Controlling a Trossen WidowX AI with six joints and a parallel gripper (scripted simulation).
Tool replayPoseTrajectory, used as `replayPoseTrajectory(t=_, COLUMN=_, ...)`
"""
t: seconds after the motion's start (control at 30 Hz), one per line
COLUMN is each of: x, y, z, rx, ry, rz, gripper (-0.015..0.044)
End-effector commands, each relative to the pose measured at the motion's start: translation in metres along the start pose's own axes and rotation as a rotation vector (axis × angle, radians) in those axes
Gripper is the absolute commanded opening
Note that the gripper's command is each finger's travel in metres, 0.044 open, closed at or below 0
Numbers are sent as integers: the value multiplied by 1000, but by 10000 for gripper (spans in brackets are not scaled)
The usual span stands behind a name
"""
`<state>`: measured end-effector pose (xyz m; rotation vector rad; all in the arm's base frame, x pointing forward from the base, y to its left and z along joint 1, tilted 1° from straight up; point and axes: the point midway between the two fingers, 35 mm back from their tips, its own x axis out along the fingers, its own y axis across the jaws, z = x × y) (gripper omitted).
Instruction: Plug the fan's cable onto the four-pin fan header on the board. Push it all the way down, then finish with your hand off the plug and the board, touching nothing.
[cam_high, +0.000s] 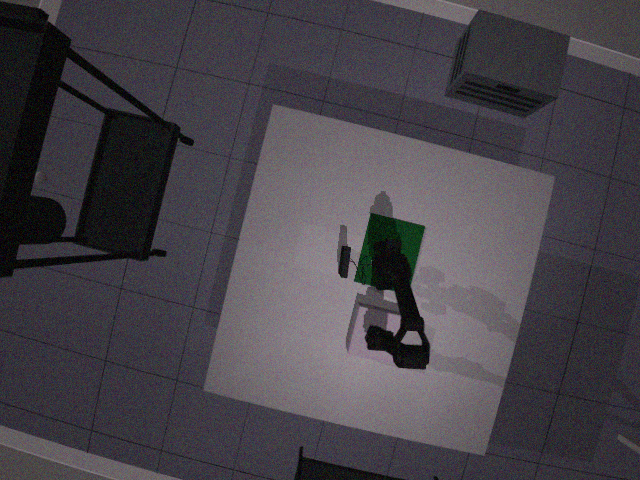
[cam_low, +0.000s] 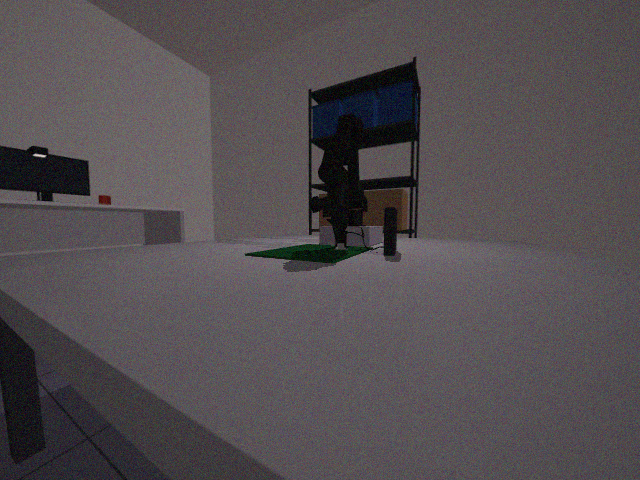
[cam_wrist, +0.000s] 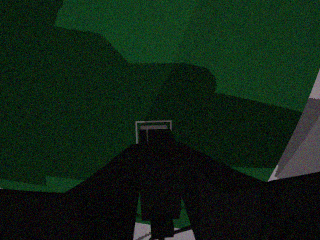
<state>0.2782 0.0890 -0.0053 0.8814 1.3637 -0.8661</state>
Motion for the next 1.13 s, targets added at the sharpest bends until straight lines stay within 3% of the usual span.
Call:
replayPoseTrajectory(t=0.0, x=0, y=0, z=0, rx=0, ry=0, rz=1, gripper=79)
replayPoseTrajectory(t=0.23, x=0, y=0, z=0, rx=0, ry=0, rz=1, gripper=260)
replayPoseTrajectory(t=0.33, x=-3, y=1, z=0, rx=0, ry=0, rz=1, gripper=260)
replayPoseTrajectory(t=0.47, x=-52, y=0, z=0, rx=3, ry=-2, rz=2, gripper=260)
replayPoseTrajectory(t=0.7, x=-55, y=1, z=2, rx=3, ry=-2, rz=2, gripper=260)
replayPoseTrajectory(t=0.97, x=-57, y=13, z=111, rx=3, ry=-12, rz=3, gripper=260)
replayPoseTrajectory(t=1.1, x=-57, y=12, z=121, rx=3, ry=-13, rz=3, gripper=260)
